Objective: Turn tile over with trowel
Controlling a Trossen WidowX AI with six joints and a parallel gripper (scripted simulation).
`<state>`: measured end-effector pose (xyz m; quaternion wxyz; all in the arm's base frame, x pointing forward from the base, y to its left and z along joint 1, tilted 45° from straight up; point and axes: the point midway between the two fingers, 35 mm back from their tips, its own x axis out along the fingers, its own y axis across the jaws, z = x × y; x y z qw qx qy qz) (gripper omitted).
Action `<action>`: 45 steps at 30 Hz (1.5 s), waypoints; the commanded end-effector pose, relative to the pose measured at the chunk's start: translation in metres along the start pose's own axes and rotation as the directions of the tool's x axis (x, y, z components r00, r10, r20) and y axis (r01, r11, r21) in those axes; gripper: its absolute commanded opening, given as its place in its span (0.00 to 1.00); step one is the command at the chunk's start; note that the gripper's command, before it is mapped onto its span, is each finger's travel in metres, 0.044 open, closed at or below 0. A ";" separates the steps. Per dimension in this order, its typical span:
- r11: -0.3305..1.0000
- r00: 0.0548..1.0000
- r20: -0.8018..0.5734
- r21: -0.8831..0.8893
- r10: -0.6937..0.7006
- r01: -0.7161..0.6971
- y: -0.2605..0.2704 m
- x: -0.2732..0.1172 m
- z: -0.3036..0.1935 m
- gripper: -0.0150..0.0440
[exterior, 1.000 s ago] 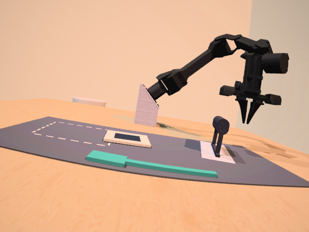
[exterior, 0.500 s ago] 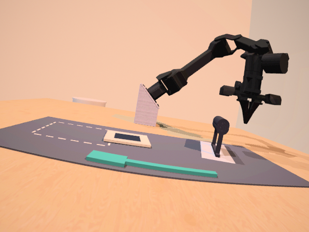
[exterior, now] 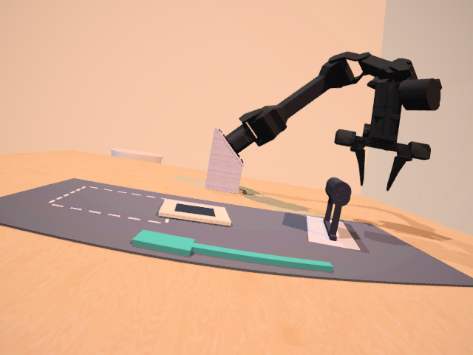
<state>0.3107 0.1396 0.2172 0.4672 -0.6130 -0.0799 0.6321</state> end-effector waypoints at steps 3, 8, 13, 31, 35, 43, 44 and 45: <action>0.975 1.000 0.002 0.221 0.004 -0.005 0.004 -0.001 -0.008 0.71; 0.922 1.000 -0.002 0.386 0.007 -0.005 0.008 -0.002 -0.015 0.71; 0.842 1.000 -0.005 0.540 0.008 -0.004 0.012 -0.004 -0.021 0.71; 0.368 1.000 -0.006 0.930 0.014 0.000 0.025 -0.009 -0.043 0.71; 0.236 1.000 -0.005 0.972 0.015 0.002 0.028 -0.010 -0.048 0.71; -0.039 1.000 -0.004 0.999 0.016 0.005 0.034 -0.012 -0.057 0.71; -0.074 1.000 -0.004 0.997 0.017 0.005 0.035 -0.012 -0.058 0.71; -0.108 1.000 -0.004 0.994 0.017 0.006 0.036 -0.013 -0.059 0.71</action>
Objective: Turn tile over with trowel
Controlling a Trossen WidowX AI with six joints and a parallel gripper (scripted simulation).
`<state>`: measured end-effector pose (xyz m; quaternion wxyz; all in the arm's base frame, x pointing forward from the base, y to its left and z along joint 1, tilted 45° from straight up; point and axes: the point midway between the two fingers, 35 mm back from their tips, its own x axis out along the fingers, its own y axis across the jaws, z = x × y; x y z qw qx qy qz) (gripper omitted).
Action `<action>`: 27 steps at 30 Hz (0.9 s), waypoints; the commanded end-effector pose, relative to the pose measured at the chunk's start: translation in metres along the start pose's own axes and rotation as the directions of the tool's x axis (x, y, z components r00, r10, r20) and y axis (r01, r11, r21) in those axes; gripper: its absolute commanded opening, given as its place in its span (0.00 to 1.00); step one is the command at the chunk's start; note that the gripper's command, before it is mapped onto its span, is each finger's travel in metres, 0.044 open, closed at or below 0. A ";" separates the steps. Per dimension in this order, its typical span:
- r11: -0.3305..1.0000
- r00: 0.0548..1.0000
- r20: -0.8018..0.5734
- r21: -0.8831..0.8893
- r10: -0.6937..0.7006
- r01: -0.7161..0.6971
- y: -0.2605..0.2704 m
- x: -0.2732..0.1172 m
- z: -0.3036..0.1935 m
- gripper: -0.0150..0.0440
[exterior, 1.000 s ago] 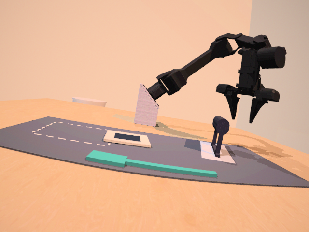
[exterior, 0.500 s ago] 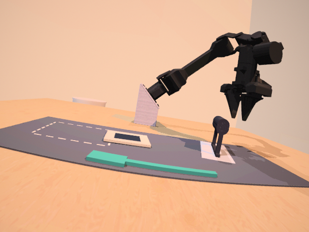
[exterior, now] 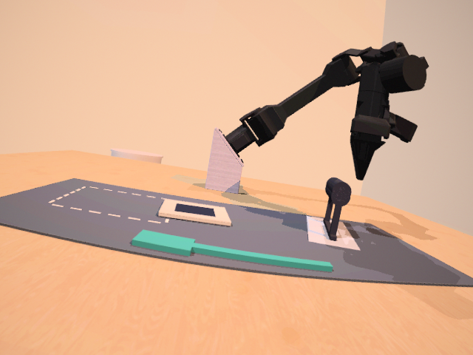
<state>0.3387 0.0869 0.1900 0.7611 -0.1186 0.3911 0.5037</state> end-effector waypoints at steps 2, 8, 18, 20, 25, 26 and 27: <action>0.980 1.000 0.002 0.200 0.005 -0.005 -0.006 -0.001 -0.004 0.71; 0.917 1.000 0.001 0.399 0.006 -0.006 -0.013 -0.003 -0.009 0.71; 0.727 1.000 0.002 0.687 0.008 -0.007 -0.023 -0.007 -0.018 0.71; 0.677 1.000 0.003 0.736 0.008 -0.007 -0.025 -0.007 -0.020 0.71; 0.540 1.000 0.004 0.842 0.009 -0.008 -0.030 -0.009 -0.025 0.71; 0.510 1.000 0.004 0.860 0.009 -0.008 -0.031 -0.009 -0.026 0.71; 0.480 1.000 0.004 0.877 0.009 -0.008 -0.032 -0.010 -0.027 0.71</action>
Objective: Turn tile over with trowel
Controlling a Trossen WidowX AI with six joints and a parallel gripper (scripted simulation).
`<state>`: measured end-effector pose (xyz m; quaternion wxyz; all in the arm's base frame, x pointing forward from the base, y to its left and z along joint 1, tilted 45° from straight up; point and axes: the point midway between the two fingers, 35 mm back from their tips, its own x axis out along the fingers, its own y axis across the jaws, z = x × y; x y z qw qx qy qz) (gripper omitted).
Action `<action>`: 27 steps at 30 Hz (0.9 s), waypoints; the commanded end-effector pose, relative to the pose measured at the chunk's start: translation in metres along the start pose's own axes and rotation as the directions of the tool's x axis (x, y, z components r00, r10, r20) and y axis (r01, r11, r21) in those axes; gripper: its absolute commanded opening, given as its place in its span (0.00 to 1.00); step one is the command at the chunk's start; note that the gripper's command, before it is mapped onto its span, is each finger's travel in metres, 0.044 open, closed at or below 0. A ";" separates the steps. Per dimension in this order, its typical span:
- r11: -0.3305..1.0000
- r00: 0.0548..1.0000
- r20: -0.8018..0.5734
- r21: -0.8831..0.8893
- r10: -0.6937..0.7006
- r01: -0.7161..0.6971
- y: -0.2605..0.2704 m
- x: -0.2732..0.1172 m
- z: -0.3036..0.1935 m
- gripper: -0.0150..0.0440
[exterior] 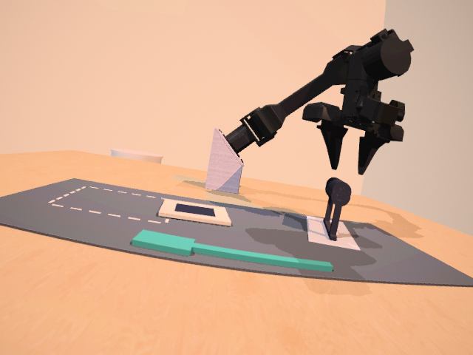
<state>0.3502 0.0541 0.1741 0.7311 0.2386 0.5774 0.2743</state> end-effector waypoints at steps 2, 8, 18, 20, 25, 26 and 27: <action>0.980 1.000 -0.001 0.201 0.007 -0.006 -0.007 -0.002 0.002 0.71; 0.926 1.000 -0.001 0.378 0.009 -0.008 -0.014 -0.004 0.003 0.71; 0.923 1.000 -0.001 0.385 0.009 -0.008 -0.015 -0.003 0.003 0.71; 0.921 1.000 -0.001 0.390 0.009 -0.008 -0.015 0.000 0.003 0.71; 0.915 1.000 -0.001 0.404 0.009 -0.008 -0.016 0.008 0.004 0.71; 0.914 1.000 -0.001 0.406 0.009 -0.008 -0.016 0.010 0.004 0.71; 0.912 1.000 -0.001 0.409 0.009 -0.008 -0.016 0.011 0.004 0.71</action>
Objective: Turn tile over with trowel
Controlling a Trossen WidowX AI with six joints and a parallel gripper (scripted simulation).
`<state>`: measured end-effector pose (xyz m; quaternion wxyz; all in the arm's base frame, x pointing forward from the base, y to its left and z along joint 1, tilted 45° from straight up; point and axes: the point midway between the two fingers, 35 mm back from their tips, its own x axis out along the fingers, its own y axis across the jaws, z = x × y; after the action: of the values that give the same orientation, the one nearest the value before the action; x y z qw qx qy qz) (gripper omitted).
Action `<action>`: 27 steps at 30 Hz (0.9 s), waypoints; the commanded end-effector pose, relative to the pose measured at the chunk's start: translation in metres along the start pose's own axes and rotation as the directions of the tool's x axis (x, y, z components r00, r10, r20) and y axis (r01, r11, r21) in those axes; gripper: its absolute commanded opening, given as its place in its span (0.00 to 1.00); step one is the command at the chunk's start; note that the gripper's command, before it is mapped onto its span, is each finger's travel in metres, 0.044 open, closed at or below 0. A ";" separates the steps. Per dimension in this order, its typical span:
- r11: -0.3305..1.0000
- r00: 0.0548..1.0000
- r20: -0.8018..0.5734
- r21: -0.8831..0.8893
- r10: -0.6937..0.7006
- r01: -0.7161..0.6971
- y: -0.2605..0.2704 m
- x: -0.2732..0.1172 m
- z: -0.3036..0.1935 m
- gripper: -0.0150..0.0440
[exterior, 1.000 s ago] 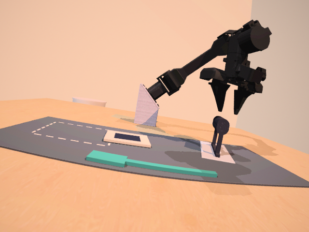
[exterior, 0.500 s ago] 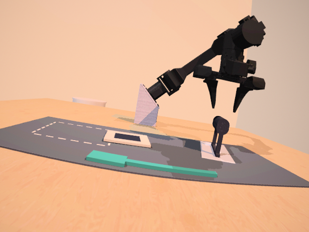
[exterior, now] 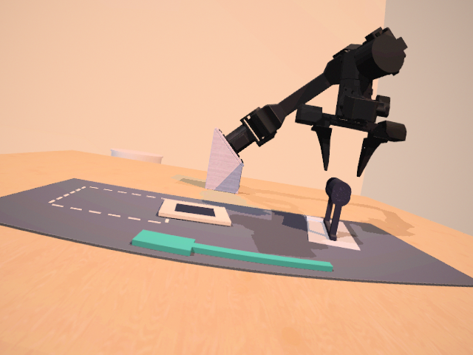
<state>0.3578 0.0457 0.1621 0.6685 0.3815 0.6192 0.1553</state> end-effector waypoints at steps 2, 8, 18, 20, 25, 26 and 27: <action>1.000 1.000 -0.005 0.026 0.002 -0.002 -0.001 0.010 0.000 0.71; 0.999 1.000 -0.005 0.044 0.003 -0.002 -0.002 0.020 0.000 0.71; 0.997 1.000 -0.005 0.074 0.004 -0.004 -0.002 0.035 0.000 0.71; 0.997 1.000 -0.005 0.076 0.004 -0.004 -0.002 0.036 0.000 0.71; 0.997 1.000 -0.005 0.076 0.004 -0.004 -0.002 0.036 0.000 0.52; 0.997 1.000 -0.005 0.076 0.004 -0.004 -0.002 0.036 0.000 0.51; 0.997 1.000 -0.005 0.076 0.004 -0.004 -0.002 0.036 0.000 0.50</action>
<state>0.3641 0.0685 0.1370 0.6532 0.4053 0.6245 0.1379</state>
